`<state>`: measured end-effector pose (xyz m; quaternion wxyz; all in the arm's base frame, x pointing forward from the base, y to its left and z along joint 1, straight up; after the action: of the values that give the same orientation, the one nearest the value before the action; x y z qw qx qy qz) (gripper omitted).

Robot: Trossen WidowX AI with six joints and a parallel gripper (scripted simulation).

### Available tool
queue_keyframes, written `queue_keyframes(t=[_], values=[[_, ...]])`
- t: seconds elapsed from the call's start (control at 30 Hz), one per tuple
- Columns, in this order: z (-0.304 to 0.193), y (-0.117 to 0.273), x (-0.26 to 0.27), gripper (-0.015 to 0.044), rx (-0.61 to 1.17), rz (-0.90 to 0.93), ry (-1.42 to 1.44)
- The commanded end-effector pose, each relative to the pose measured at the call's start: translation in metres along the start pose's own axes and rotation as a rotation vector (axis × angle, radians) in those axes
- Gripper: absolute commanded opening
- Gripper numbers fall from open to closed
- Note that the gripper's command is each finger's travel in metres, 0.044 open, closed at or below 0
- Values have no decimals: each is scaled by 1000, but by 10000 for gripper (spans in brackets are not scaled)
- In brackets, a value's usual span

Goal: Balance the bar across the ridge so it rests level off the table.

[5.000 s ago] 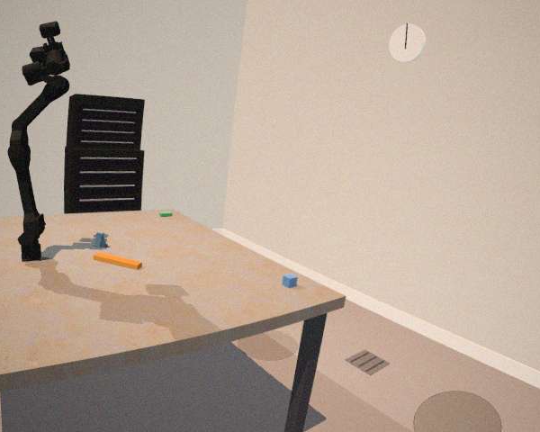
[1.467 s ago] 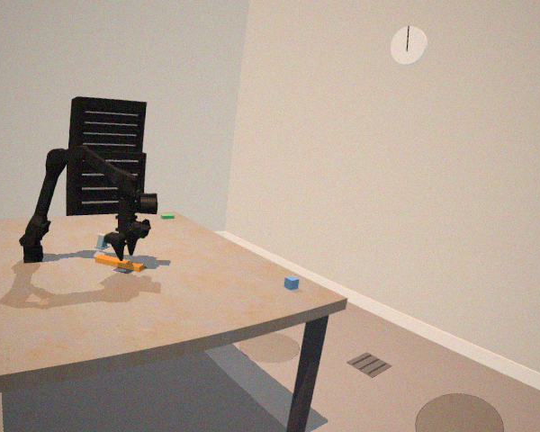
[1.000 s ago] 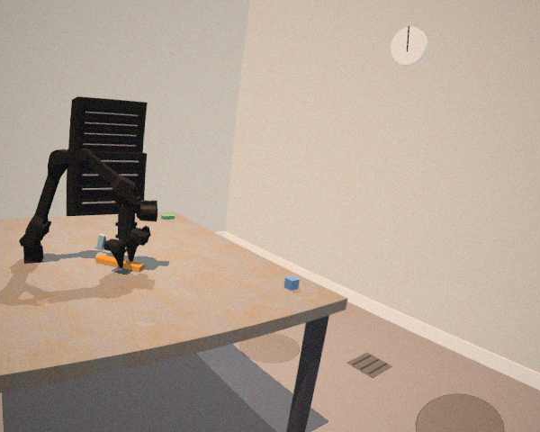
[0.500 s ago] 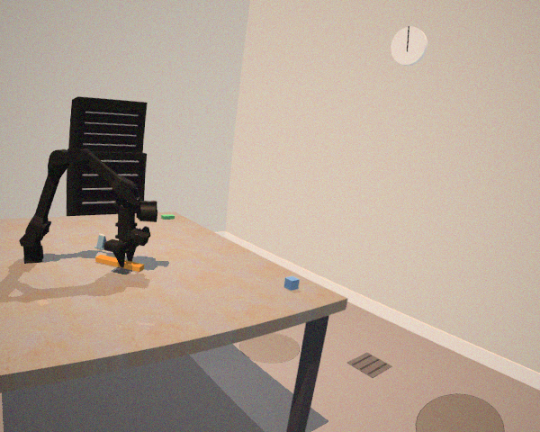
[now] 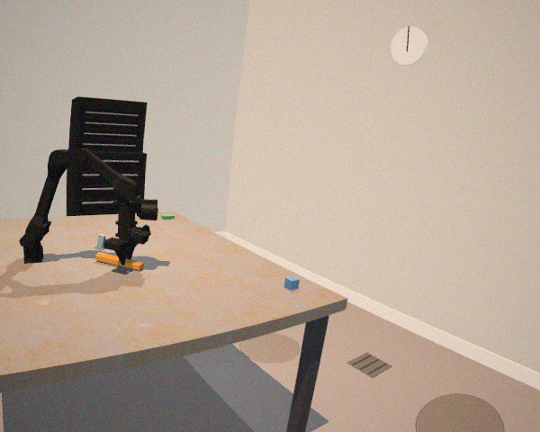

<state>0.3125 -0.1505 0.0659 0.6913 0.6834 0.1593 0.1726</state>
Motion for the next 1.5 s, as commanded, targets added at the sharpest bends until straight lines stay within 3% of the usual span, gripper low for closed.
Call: queue_keyframes(t=[0.0,1.13,1.47], values=[[2,10,1,0,-6,3,-1],[0,94,0,0,-9,2,0],[-29,94,24,0,-7,4,229]])
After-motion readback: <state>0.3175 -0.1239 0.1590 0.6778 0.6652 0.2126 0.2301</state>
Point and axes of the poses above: the point midway between the two fingers, 35 mm back from their tips, its own y axis back along the fingers, its own x axis across the jaws, z = x × y, the point moved 1 cm from there along y, back along the fingers, and after that the axes turned 15 degrees about -y, right-handed, at the moved point
